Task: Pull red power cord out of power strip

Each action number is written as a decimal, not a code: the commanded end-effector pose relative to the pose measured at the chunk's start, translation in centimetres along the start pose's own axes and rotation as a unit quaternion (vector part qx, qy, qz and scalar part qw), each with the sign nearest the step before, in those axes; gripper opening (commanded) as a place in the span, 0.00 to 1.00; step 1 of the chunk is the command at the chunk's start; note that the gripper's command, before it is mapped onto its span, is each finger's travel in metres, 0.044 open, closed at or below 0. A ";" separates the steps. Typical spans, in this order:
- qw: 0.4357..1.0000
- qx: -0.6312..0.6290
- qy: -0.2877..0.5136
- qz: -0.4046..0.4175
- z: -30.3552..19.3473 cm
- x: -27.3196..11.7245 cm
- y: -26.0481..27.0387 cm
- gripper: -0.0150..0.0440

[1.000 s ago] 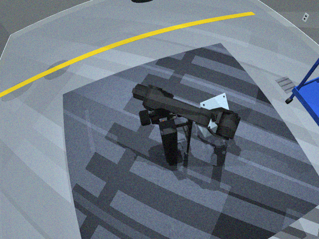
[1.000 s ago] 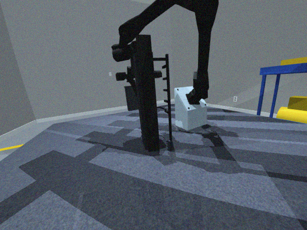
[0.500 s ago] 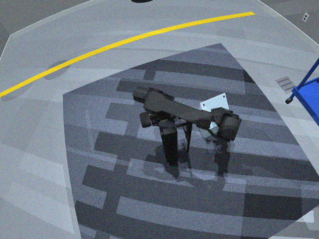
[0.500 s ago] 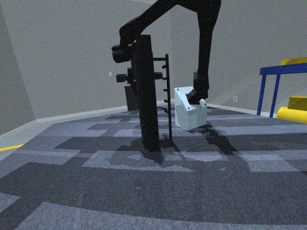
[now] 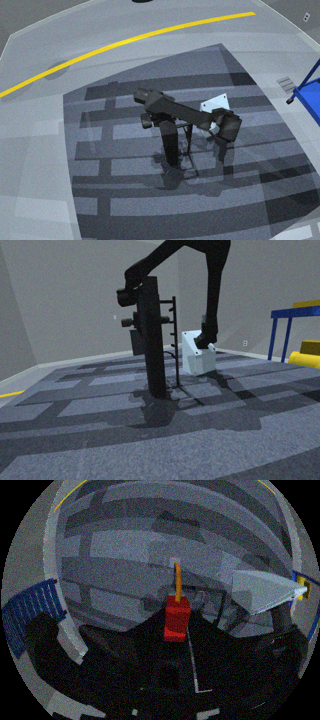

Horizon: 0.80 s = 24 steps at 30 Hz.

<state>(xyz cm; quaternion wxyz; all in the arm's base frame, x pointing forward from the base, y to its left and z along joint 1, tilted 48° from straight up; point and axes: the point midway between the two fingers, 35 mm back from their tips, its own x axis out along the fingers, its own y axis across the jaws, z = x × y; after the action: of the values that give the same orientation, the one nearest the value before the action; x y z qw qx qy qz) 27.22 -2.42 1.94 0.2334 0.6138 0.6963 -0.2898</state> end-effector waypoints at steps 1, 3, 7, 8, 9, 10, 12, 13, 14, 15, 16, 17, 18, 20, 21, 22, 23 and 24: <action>1.000 0.000 0.000 0.000 0.0 0.0 0.0 0.25; 1.000 0.000 0.000 0.000 0.1 -0.1 0.0 0.25; 1.000 0.000 0.000 0.001 0.5 -0.1 0.1 0.25; 1.000 0.000 0.000 0.001 0.7 -0.1 0.1 0.25; 1.000 0.000 0.000 0.001 0.9 -0.1 0.1 0.25; 1.000 0.000 0.000 0.001 1.0 -0.1 0.1 0.25; 1.000 0.000 -0.001 0.001 1.4 -0.1 0.1 0.25; 1.000 0.000 -0.001 0.001 1.5 -0.1 0.2 0.25; 1.000 0.000 -0.001 0.001 1.7 -0.1 0.2 0.25; 1.000 0.000 -0.001 0.001 1.8 -0.1 0.2 0.25; 1.000 0.000 -0.001 0.001 2.0 -0.2 0.2 0.25; 1.000 0.000 -0.001 0.001 2.2 -0.2 0.2 0.25; 1.000 0.000 -0.001 0.001 2.3 -0.2 0.2 0.25; 1.000 0.001 -0.001 0.001 2.7 -0.2 0.2 0.25; 1.000 0.001 -0.001 0.001 2.8 -0.2 0.2 0.25; 1.000 0.001 -0.001 0.001 3.0 -0.2 0.2 0.25; 1.000 0.001 -0.001 0.001 3.2 -0.3 0.2 0.25; 1.000 0.001 -0.001 0.001 3.3 -0.3 0.2 0.25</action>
<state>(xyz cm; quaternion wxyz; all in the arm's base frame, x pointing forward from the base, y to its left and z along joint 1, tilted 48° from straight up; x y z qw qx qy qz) 27.30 -2.37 1.35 0.2164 0.6183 0.7056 -0.2702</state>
